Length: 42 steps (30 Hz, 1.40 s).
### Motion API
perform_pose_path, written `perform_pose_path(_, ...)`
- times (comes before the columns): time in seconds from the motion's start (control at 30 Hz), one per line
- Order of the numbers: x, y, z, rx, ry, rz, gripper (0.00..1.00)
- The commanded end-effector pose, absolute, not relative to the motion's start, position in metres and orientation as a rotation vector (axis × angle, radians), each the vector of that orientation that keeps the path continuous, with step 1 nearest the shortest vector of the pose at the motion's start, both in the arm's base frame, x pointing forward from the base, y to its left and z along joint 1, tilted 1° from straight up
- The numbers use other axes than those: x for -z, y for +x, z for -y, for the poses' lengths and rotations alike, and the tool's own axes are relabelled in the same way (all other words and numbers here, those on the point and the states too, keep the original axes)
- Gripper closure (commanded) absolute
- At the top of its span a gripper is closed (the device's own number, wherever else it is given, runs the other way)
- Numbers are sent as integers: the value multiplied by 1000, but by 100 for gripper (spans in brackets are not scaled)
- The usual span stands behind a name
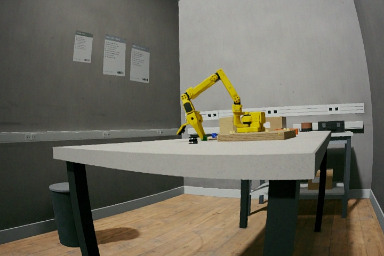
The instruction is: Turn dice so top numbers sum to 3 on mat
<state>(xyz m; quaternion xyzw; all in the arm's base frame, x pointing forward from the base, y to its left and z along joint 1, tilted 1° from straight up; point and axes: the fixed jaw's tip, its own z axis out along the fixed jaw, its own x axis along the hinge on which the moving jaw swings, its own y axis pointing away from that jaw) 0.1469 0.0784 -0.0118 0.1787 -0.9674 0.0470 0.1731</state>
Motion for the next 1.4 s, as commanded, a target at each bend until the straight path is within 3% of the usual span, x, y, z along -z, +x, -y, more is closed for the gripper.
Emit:
perform_pose_path(0.0,16,143,-76,-138,497,2720,75)
perform_pose_path(0.6,16,145,-70,-118,492,2715,87)
perform_pose_path(1.37,16,146,-67,-111,491,2714,92)
